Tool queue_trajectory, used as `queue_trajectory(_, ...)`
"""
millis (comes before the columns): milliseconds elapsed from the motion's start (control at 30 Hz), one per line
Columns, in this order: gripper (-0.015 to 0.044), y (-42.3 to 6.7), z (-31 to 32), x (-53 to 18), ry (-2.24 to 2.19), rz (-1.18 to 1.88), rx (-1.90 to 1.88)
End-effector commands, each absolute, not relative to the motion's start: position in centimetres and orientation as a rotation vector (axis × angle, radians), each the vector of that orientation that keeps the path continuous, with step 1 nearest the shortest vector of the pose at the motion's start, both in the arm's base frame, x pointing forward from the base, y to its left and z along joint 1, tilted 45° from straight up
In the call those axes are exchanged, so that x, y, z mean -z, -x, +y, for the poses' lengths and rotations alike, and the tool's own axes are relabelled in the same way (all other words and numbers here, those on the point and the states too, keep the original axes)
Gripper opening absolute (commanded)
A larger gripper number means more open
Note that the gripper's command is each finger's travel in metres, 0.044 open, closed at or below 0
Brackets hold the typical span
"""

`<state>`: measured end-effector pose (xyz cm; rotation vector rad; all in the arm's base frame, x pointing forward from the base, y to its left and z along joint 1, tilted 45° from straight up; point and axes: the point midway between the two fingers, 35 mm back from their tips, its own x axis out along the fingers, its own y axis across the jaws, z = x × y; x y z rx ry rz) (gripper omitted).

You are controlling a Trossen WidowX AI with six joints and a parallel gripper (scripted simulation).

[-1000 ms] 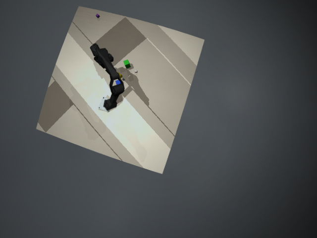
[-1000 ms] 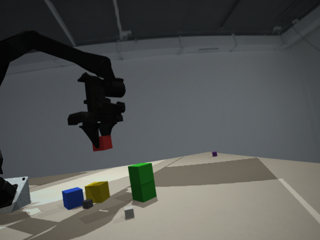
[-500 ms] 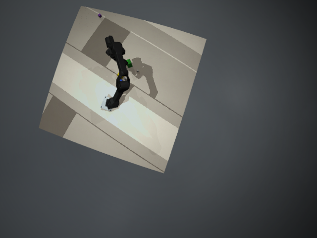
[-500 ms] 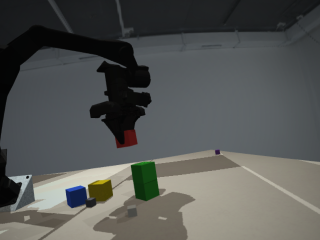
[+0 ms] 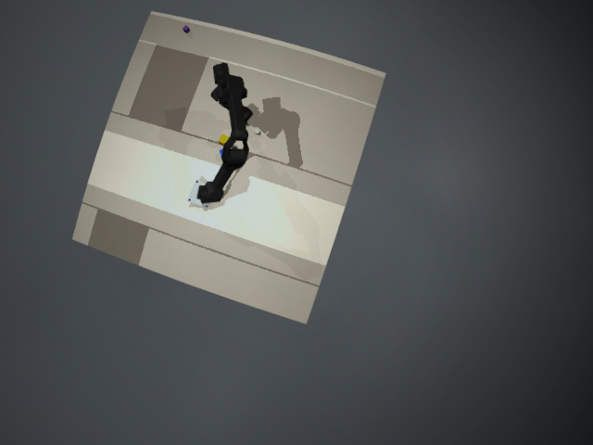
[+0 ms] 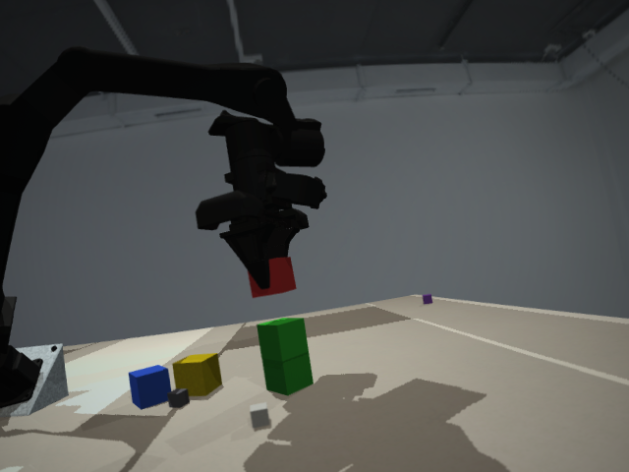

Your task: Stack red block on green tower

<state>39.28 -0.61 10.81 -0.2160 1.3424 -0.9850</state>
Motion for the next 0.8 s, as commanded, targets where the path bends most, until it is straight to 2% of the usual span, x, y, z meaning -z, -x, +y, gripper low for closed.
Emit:
queue_trajectory(0,0.0000,-39.3,-1.2,-10.2,0.227,1.356,0.994)
queue_trajectory(767,0.0000,-39.0,-3.0,-8.5,0.212,1.375,1.008)
